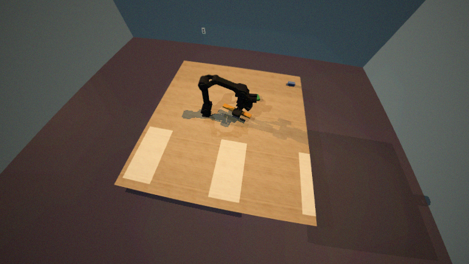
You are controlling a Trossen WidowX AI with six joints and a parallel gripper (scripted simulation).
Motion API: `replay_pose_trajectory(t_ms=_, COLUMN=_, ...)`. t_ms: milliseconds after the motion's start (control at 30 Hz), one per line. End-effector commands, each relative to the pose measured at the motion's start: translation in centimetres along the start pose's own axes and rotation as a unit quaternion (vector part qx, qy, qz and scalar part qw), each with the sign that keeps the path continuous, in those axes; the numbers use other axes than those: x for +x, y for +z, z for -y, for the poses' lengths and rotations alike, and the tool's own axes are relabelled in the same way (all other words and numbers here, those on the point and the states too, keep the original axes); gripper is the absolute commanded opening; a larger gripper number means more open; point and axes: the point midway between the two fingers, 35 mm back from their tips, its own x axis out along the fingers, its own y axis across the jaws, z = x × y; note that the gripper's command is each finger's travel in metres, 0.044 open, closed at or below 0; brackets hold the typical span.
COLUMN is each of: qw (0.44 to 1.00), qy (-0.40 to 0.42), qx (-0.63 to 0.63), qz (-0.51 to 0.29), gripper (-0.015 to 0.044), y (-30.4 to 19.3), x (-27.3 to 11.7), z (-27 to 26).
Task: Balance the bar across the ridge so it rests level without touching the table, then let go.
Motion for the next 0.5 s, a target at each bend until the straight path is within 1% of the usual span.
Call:
replay_pose_trajectory(t_ms=0, qw=1.0, qy=0.0, qx=0.0, qz=0.0, gripper=0.0, y=0.0, x=0.0, z=0.0)
replay_pose_trajectory(t_ms=400, qw=1.0, qy=0.0, qx=0.0, qz=0.0, gripper=0.0, y=0.0, x=0.0, z=0.0)
replay_pose_trajectory(t_ms=467, qw=1.0, qy=0.0, qx=0.0, qz=0.0, gripper=0.0053, y=0.0, x=0.0, z=0.0)
